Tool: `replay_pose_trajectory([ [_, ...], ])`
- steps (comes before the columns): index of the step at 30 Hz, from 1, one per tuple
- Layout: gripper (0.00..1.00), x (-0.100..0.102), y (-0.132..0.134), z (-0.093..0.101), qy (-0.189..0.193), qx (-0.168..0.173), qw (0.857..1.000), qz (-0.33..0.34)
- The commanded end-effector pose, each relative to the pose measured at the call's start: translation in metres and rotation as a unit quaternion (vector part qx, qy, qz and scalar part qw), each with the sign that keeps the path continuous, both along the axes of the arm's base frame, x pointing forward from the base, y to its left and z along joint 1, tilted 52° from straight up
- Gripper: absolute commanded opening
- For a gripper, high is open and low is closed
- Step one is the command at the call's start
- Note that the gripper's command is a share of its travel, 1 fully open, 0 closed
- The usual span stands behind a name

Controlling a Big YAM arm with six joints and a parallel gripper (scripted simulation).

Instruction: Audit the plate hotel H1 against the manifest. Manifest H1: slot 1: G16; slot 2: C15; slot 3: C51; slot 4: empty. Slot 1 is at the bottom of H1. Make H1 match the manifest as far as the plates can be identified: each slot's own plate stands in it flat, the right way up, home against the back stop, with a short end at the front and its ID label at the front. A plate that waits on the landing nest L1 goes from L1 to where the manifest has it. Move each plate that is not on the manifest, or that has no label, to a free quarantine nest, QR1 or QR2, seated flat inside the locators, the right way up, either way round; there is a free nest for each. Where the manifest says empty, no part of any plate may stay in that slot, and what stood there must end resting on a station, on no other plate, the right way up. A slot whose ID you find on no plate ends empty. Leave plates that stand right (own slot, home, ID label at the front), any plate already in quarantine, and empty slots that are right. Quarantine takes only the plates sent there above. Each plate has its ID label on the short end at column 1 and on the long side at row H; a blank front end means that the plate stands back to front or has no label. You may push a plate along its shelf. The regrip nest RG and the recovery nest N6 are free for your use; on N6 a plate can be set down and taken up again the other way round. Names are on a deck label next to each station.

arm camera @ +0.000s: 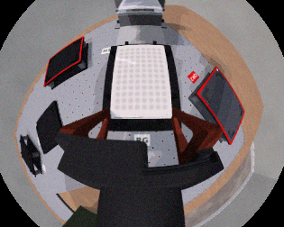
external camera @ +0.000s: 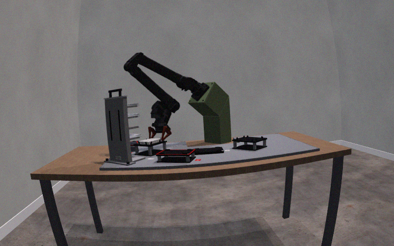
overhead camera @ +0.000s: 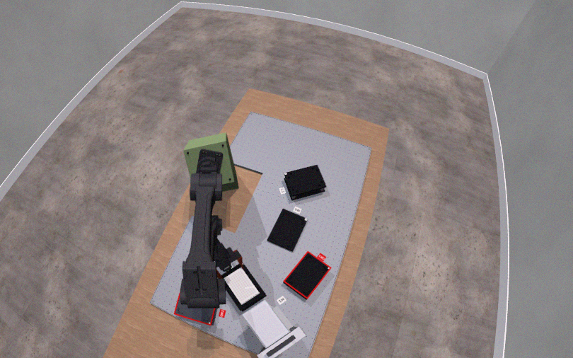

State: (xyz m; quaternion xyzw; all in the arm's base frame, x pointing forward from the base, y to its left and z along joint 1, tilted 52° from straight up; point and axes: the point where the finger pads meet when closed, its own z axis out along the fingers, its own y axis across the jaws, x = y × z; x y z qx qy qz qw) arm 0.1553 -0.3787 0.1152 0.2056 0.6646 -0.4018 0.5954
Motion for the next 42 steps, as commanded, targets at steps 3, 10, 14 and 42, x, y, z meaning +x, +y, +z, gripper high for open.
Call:
replay_pose_trajectory([
  [3,0.93,0.0074,-0.0032,-0.0112,-0.004,0.016,1.000,0.007],
  [10,1.00,0.0074,-0.0032,-0.0112,-0.004,0.016,1.000,0.007],
  [14,1.00,0.0074,-0.0032,-0.0112,-0.004,0.016,1.000,0.007],
  [42,1.00,-0.0002,-0.0019,-0.0071,-0.005,0.013,1.000,-0.001],
])
